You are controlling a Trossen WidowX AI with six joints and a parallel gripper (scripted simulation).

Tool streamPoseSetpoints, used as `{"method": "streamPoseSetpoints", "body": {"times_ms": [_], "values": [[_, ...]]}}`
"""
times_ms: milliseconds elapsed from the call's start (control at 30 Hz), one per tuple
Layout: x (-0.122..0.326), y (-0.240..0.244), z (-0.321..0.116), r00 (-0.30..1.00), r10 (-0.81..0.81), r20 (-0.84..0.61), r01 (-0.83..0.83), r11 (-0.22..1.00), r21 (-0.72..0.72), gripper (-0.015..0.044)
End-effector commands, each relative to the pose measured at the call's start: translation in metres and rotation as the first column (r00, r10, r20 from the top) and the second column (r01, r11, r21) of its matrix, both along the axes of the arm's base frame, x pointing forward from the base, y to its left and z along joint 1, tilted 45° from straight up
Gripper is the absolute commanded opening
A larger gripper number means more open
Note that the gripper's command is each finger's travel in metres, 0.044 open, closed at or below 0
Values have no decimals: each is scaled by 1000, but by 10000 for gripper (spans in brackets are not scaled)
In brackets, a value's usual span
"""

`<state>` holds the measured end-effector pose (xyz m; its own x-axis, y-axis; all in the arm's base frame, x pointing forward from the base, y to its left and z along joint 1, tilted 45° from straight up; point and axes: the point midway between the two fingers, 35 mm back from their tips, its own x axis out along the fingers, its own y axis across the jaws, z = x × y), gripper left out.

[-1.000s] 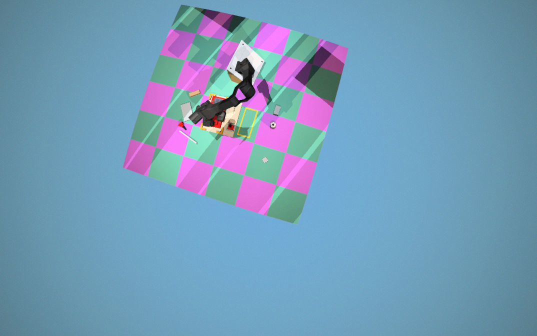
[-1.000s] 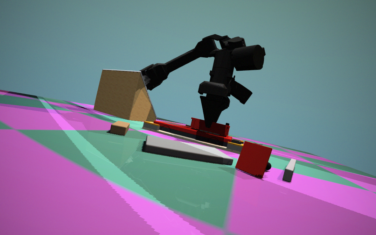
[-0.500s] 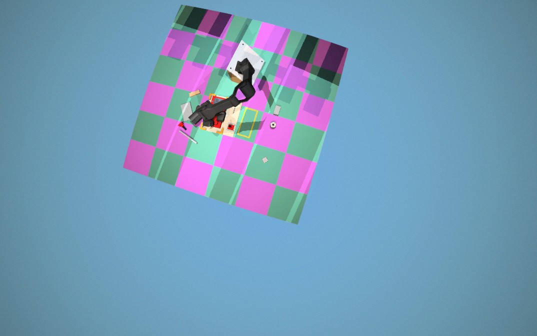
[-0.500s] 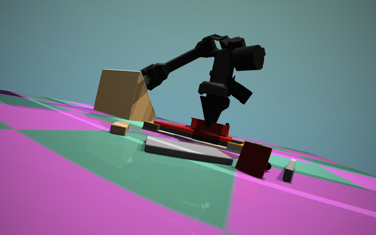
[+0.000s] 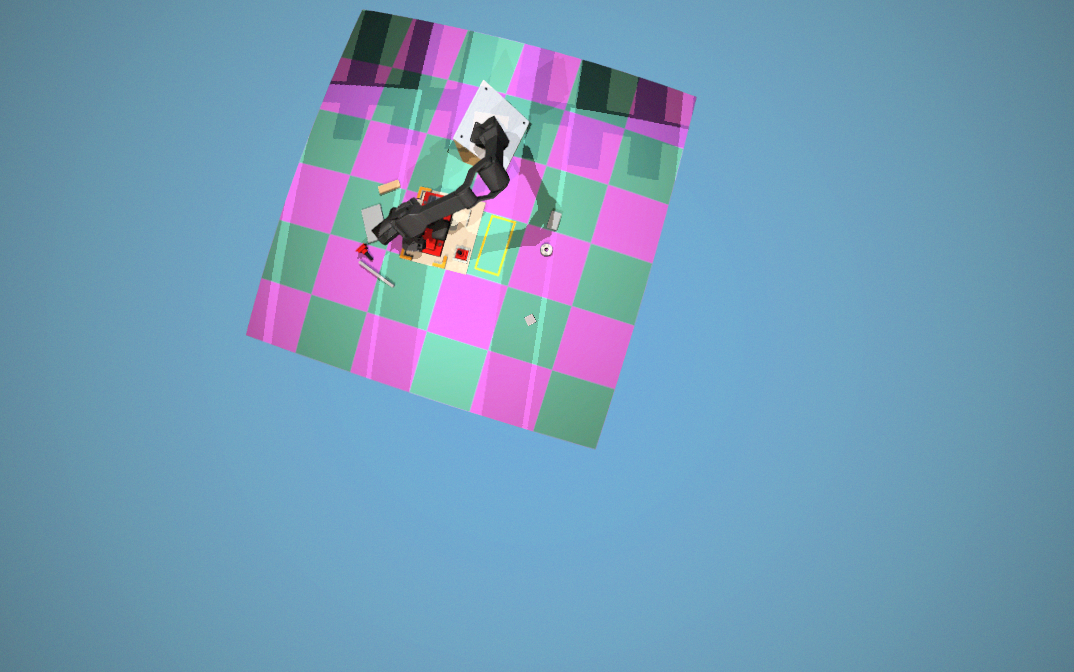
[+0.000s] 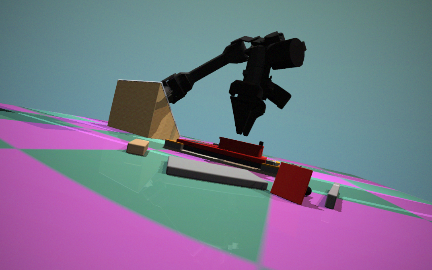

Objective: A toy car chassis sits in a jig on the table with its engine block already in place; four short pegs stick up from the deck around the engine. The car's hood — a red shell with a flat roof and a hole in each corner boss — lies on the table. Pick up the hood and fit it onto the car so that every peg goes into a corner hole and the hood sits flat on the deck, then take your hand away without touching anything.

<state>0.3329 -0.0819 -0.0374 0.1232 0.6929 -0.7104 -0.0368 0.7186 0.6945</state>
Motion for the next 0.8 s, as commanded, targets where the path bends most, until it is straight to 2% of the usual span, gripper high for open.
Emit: {"method": "streamPoseSetpoints", "body": {"times_ms": [0, 767], "values": [[-4, -30, 30, 1000, -9, 21, 10, 1000, -16, 440], [-4, -31, 32, 1000, -9, 21, 10, 1000, -16, 440]]}}
